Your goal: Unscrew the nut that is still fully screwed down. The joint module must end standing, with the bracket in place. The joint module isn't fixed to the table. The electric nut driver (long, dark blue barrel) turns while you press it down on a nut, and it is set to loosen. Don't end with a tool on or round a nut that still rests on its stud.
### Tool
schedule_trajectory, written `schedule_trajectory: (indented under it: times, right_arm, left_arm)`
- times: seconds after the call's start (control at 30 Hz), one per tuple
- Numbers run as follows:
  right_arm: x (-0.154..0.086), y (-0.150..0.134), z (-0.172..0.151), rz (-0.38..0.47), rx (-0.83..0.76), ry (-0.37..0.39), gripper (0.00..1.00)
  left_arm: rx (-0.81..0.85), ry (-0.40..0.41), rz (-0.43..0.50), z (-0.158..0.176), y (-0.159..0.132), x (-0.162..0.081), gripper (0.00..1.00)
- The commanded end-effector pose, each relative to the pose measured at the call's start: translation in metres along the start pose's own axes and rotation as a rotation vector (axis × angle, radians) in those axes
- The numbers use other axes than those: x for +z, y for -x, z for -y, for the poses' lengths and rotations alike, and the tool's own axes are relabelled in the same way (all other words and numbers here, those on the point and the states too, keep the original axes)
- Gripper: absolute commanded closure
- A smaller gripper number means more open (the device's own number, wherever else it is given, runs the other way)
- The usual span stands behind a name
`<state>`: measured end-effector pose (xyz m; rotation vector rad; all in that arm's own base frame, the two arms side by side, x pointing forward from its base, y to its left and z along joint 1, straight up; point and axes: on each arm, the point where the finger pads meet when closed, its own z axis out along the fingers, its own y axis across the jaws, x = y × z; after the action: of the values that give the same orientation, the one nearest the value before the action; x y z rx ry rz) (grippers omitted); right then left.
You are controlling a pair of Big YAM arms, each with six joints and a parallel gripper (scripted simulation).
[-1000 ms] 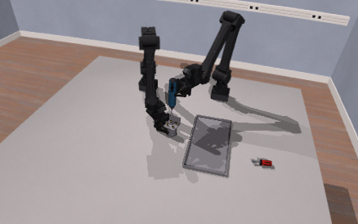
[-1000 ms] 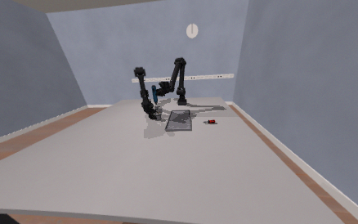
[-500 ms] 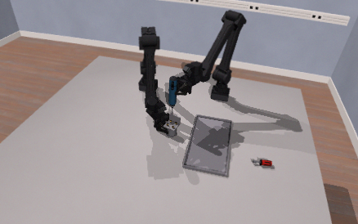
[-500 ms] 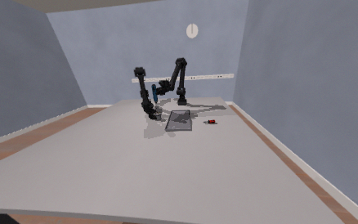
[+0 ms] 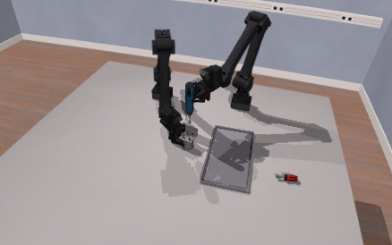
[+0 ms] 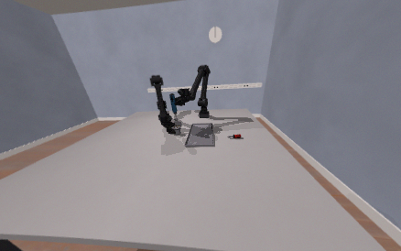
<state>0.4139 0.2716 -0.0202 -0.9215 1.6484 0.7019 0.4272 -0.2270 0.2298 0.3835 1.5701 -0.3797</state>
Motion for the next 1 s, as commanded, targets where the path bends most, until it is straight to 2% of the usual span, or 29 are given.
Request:
schedule_trajectory:
  times: [0.0, 0.07, 0.13, 0.17, 0.53, 0.57, 0.63, 0.7, 0.73, 0.97]
  right_arm:
    - [0.003, 0.005, 0.003, 0.011, -0.005, -0.002, 0.41]
    - [0.003, 0.005, 0.003, 0.011, -0.005, -0.002, 0.41]
    - [0.003, 0.005, 0.003, 0.011, -0.005, -0.002, 0.41]
    - [0.003, 0.005, 0.003, 0.011, -0.005, -0.002, 0.41]
    - [0.003, 0.005, 0.003, 0.011, -0.005, -0.002, 0.41]
    - [0.003, 0.005, 0.003, 0.011, -0.005, -0.002, 0.41]
    - [0.003, 0.005, 0.003, 0.011, -0.005, -0.002, 0.41]
    - [0.003, 0.005, 0.003, 0.011, -0.005, -0.002, 0.41]
    - [0.003, 0.005, 0.003, 0.011, -0.005, -0.002, 0.41]
    - [0.003, 0.005, 0.003, 0.011, -0.005, -0.002, 0.41]
  left_arm:
    - [0.01, -0.001, 0.149, -0.001, 0.07, 0.018, 0.58]
    - [0.01, -0.001, 0.123, -0.001, 0.058, 0.023, 0.58]
    - [0.01, -0.001, 0.123, -0.001, 0.058, 0.023, 0.58]
    - [0.011, -0.001, 0.131, -0.001, 0.066, 0.02, 0.58]
    - [0.013, 0.001, 0.109, -0.002, 0.075, 0.018, 0.58]
    - [0.012, 0.001, 0.139, -0.002, 0.081, 0.018, 0.58]
    - [0.012, 0.001, 0.12, -0.002, 0.072, 0.021, 0.58]
    - [0.012, 0.001, 0.12, -0.002, 0.072, 0.021, 0.58]
    - [0.012, 0.001, 0.142, -0.002, 0.083, 0.016, 0.58]
    - [0.012, 0.001, 0.119, -0.002, 0.077, 0.008, 0.58]
